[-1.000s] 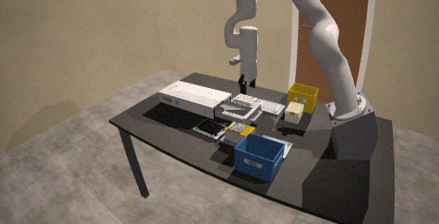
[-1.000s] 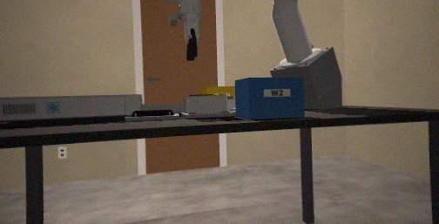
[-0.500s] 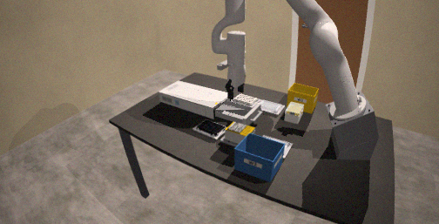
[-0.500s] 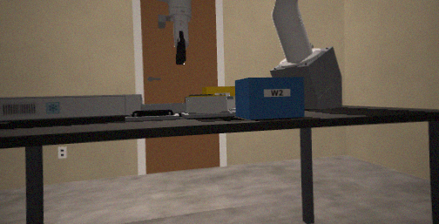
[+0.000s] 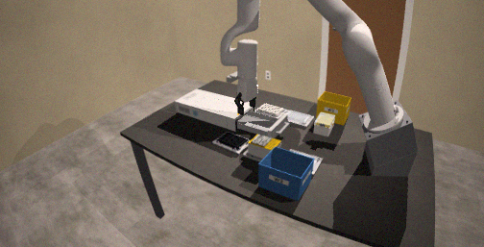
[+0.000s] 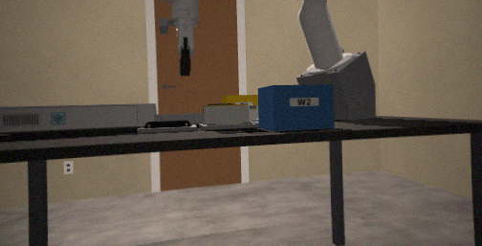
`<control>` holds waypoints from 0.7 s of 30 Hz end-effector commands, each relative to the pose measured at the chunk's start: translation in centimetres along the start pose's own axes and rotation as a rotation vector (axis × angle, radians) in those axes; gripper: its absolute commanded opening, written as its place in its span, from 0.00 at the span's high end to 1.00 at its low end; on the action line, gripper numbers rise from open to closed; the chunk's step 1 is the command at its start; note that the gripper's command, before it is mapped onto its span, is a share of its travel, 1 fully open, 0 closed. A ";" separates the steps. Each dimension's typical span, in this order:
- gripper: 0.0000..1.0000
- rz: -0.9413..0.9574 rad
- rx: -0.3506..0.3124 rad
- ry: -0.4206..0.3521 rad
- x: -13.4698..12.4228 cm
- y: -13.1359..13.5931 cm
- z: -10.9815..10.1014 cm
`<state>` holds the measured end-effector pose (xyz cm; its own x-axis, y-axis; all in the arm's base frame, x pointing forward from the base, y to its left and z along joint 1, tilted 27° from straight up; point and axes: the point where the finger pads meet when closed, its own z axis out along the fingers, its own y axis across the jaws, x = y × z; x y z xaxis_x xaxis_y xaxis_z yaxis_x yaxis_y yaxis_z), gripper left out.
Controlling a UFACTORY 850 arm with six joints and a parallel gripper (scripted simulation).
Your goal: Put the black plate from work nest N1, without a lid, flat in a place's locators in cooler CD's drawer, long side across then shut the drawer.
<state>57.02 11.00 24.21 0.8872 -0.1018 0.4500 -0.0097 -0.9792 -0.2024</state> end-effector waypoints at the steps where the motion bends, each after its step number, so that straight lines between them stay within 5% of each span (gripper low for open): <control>1: 0.00 0.002 -0.023 -0.036 2.2 -1.8 1.1; 13: 0.00 0.002 -0.023 -0.036 5.5 -4.8 2.8; 21: 0.00 0.002 -0.023 -0.036 5.5 -4.8 2.8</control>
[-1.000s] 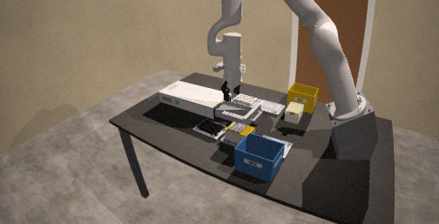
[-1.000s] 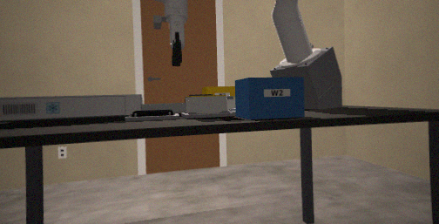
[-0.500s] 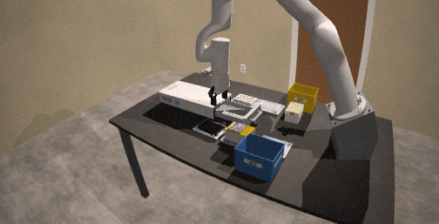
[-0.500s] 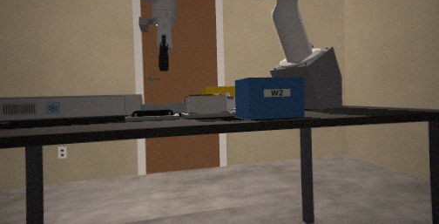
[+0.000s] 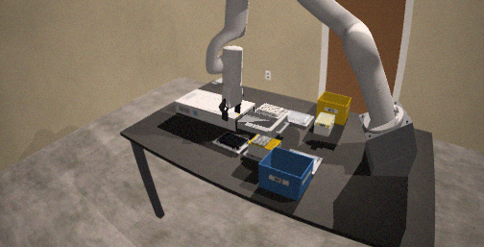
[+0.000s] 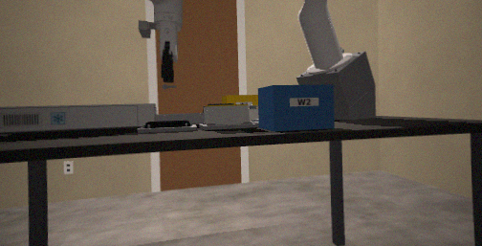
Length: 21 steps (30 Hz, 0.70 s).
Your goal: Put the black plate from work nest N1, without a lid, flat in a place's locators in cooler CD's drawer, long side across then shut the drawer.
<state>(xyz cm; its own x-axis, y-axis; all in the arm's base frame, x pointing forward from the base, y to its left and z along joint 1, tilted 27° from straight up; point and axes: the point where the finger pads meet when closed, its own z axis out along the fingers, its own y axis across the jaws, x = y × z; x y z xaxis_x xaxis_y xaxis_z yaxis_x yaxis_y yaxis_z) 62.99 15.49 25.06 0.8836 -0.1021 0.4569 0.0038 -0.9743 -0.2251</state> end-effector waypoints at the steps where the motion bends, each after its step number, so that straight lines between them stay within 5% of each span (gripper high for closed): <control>1: 0.00 0.004 -0.050 -0.043 0.3 -0.2 0.0; 21: 0.00 0.004 -0.050 -0.043 0.3 -0.2 0.2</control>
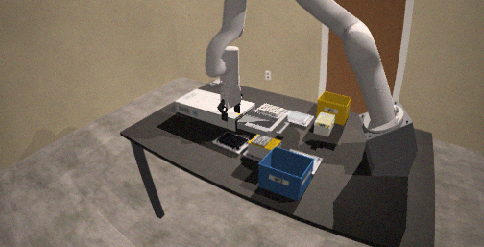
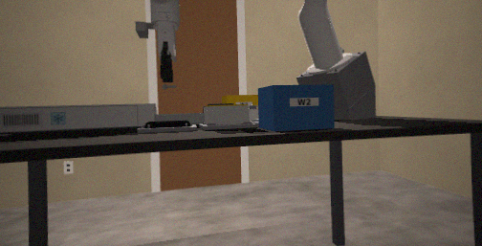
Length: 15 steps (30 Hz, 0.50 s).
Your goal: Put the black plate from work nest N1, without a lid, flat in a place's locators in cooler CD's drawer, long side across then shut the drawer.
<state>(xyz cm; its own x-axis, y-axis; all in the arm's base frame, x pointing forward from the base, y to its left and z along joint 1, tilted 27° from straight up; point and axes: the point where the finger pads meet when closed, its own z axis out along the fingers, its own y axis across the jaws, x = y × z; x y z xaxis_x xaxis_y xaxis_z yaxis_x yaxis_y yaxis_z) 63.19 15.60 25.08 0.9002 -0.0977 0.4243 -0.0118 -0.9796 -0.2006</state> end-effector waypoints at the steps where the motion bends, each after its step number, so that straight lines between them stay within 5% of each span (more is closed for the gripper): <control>1: 0.00 0.001 -0.020 -0.006 0.1 -0.1 0.2; 15: 0.00 0.001 -0.020 -0.007 0.1 0.0 2.2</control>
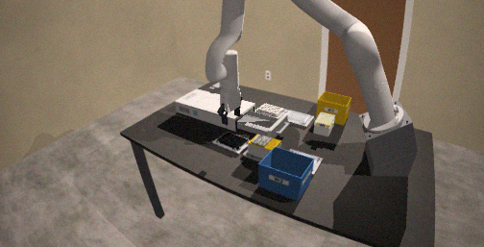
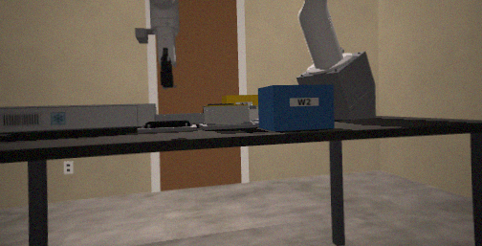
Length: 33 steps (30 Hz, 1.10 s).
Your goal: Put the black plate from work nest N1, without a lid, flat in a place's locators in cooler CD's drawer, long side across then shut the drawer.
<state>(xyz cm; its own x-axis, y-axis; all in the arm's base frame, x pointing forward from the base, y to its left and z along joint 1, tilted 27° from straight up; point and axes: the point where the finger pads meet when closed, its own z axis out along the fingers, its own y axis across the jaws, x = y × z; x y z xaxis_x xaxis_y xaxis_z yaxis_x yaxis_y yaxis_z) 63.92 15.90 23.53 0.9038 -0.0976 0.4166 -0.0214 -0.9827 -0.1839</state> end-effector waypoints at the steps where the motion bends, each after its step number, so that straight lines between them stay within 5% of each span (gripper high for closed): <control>1: 0.00 0.000 -0.001 0.002 0.1 -0.1 0.7; 33: 0.00 0.000 -0.001 0.002 0.1 0.0 5.3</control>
<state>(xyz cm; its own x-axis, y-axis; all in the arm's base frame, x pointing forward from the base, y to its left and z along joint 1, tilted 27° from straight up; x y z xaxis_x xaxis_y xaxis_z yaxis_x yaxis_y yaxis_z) 66.00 16.67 19.18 0.9044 -0.0976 0.4155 -0.0234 -0.9834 -0.1802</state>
